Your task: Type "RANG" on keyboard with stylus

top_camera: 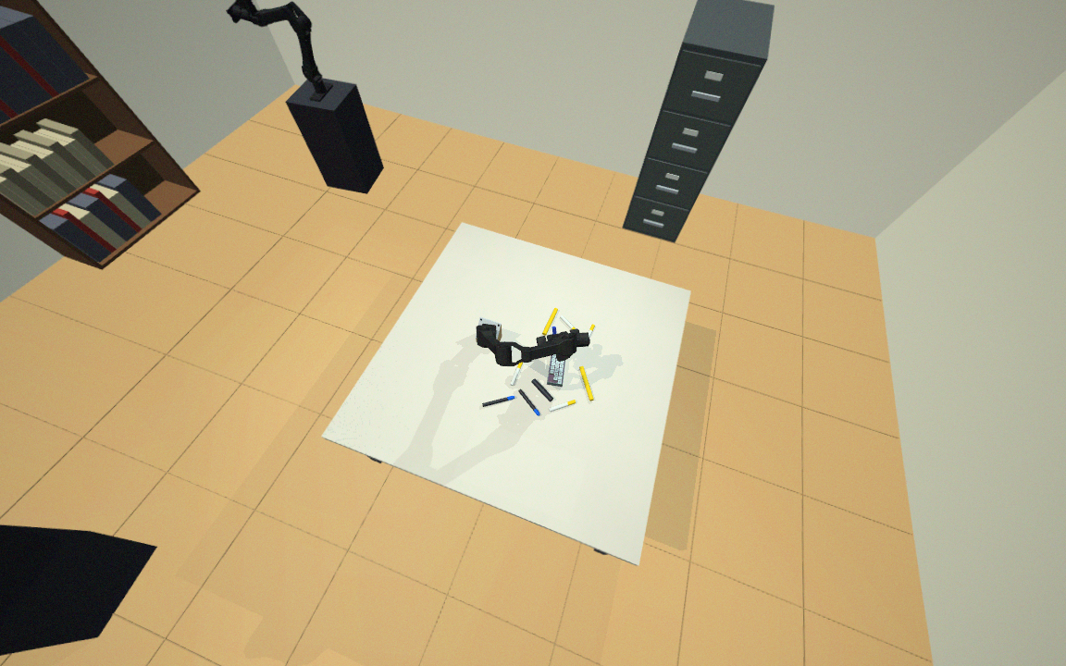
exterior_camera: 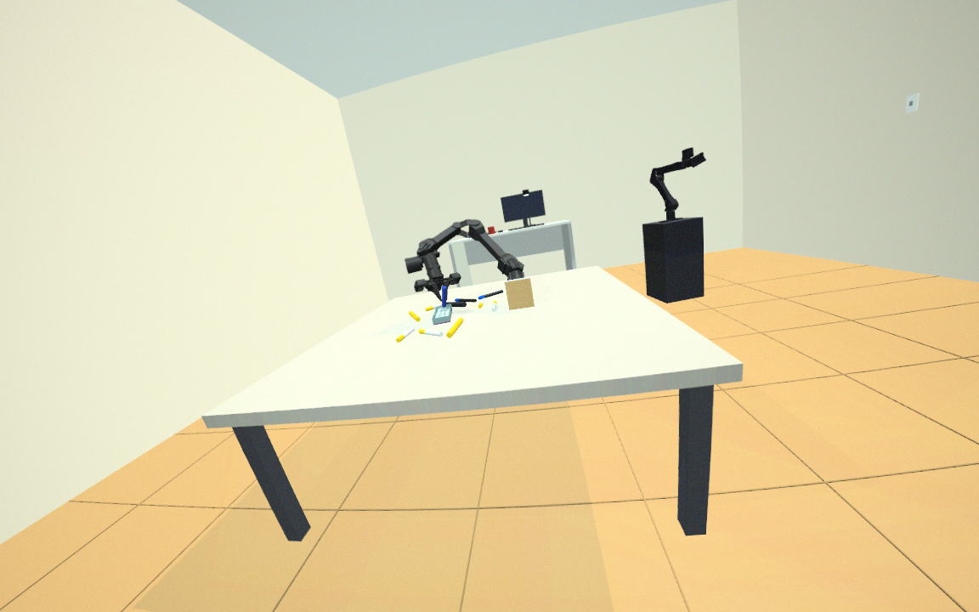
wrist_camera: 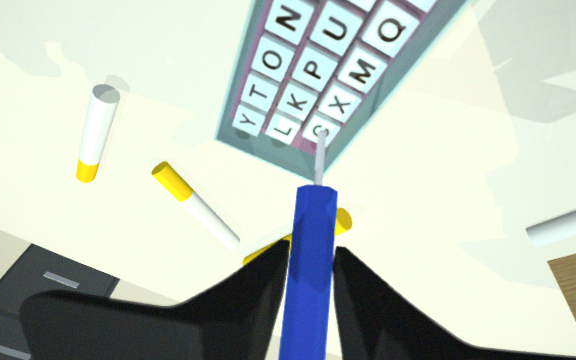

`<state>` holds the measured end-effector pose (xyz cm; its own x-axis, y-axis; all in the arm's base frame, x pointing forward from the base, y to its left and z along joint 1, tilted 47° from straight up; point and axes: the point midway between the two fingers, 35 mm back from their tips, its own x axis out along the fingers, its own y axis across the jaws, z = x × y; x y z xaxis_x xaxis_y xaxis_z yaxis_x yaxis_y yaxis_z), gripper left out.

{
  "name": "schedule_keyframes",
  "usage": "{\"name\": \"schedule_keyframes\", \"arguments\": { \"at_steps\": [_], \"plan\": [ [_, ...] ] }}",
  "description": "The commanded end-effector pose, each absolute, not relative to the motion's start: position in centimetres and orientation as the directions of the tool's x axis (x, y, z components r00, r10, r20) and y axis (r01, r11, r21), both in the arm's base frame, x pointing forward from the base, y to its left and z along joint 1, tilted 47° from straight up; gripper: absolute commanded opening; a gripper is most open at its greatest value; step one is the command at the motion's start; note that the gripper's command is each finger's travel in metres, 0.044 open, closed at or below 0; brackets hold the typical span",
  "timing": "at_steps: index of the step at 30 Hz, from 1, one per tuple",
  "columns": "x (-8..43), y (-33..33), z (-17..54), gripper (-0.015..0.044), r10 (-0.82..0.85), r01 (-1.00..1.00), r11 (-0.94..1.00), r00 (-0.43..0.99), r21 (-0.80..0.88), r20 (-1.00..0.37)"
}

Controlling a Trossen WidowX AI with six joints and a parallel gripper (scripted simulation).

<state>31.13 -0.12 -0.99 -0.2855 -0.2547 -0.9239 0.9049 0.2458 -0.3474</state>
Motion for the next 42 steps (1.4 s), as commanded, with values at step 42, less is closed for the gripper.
{"name": "schedule_keyframes", "arguments": {
  "at_steps": [42],
  "plan": [
    [35.5,-11.0,8.3,0.0000,0.228,0.991,-0.064,-0.101,-0.118,-0.968]
  ]
}}
